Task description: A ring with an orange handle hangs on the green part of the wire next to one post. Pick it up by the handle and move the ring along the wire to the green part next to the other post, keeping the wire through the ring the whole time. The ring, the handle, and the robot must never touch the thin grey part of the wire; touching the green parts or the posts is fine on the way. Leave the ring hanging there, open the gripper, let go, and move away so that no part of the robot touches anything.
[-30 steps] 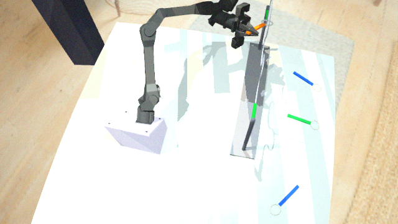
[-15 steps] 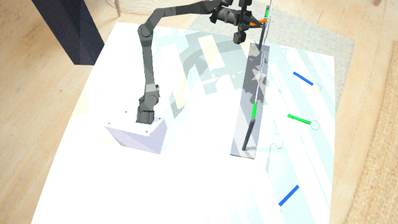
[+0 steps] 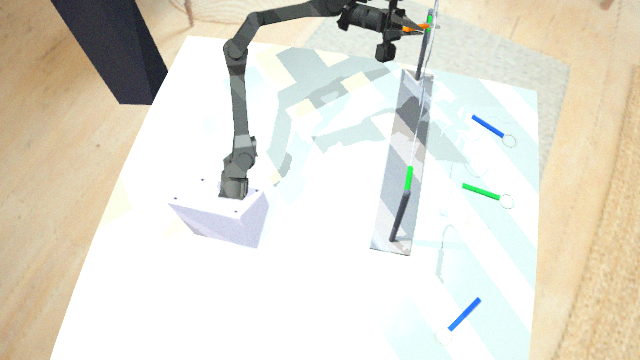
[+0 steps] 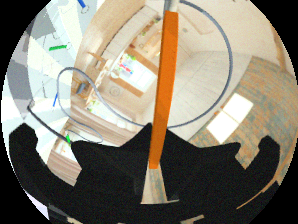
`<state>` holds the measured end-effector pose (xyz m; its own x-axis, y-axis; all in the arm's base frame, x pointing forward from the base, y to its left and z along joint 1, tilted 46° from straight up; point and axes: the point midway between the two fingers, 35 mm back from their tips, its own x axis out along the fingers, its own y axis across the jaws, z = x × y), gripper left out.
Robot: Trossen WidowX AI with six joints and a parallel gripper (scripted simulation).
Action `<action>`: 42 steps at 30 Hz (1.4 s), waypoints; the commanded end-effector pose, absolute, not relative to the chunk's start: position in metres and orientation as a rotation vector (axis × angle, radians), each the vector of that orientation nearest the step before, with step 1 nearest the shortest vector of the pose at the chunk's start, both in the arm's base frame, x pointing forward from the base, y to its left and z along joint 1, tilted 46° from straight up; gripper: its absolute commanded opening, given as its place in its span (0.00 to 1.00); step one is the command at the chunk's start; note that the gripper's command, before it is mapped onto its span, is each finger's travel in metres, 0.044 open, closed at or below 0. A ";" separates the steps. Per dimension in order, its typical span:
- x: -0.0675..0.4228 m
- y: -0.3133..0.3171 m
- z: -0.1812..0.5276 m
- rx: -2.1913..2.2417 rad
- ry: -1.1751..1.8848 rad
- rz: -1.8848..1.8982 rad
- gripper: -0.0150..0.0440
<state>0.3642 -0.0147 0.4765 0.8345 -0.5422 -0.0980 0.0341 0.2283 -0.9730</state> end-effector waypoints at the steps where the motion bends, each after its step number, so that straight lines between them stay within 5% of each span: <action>1: 0.365 -0.014 0.479 -1.272 0.467 -0.413 0.00; 42: 0.367 -0.009 0.470 -0.807 0.471 -0.306 0.00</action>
<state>0.3655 -0.0099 0.4696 0.8515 -0.4479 -0.2727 0.0781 0.6225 -0.7787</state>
